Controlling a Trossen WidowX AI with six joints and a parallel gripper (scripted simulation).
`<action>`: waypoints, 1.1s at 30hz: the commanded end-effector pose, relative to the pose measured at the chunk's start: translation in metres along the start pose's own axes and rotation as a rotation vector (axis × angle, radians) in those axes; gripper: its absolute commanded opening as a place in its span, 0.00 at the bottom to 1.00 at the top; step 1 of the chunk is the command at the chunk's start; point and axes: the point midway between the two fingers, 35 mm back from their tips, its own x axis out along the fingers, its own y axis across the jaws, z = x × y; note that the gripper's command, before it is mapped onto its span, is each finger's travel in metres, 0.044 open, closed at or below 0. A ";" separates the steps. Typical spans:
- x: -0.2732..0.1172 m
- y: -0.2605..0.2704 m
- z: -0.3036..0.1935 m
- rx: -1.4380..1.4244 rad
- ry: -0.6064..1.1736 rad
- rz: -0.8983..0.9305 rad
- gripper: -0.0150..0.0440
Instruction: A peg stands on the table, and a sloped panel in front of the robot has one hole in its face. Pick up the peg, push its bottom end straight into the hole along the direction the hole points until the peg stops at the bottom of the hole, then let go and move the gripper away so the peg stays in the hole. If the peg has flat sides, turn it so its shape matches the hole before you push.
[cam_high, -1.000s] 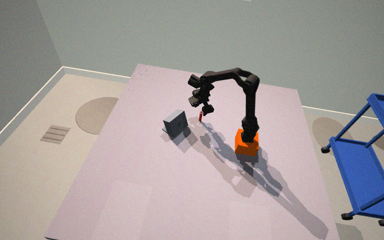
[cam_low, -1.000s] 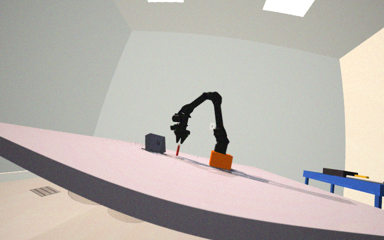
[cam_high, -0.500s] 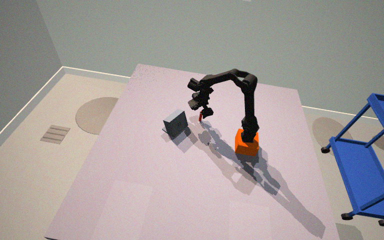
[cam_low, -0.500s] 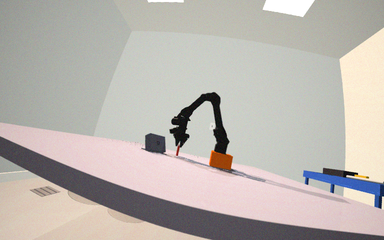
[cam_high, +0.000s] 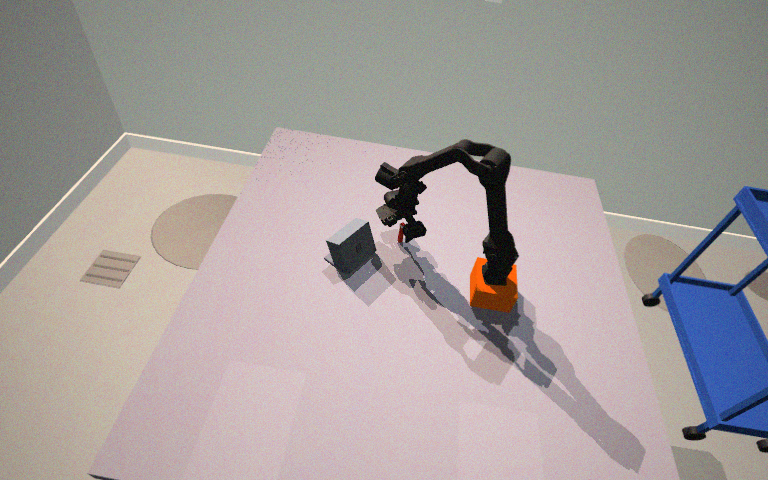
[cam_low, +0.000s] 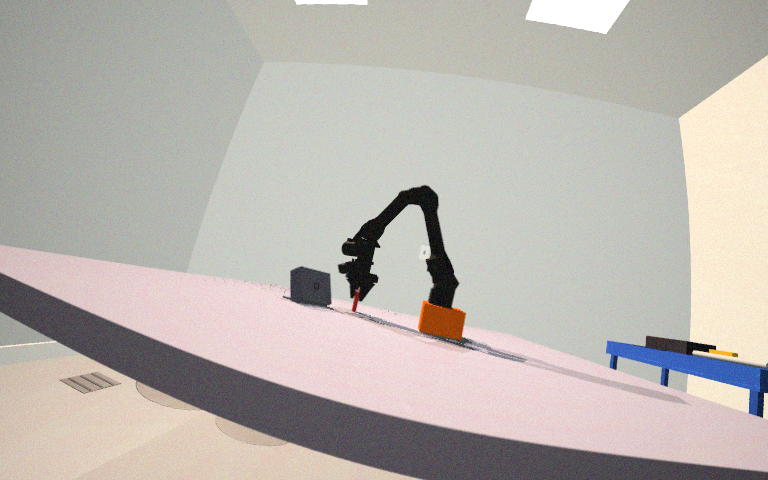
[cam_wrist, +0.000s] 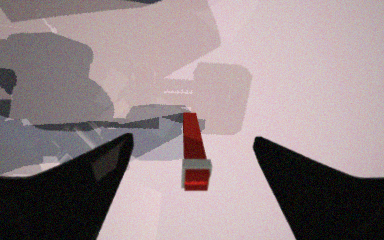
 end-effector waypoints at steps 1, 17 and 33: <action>0.004 0.002 -0.001 0.001 0.001 0.009 1.00; 0.001 0.000 0.000 0.000 0.000 0.001 0.32; -0.039 -0.001 0.000 0.001 0.000 0.004 0.25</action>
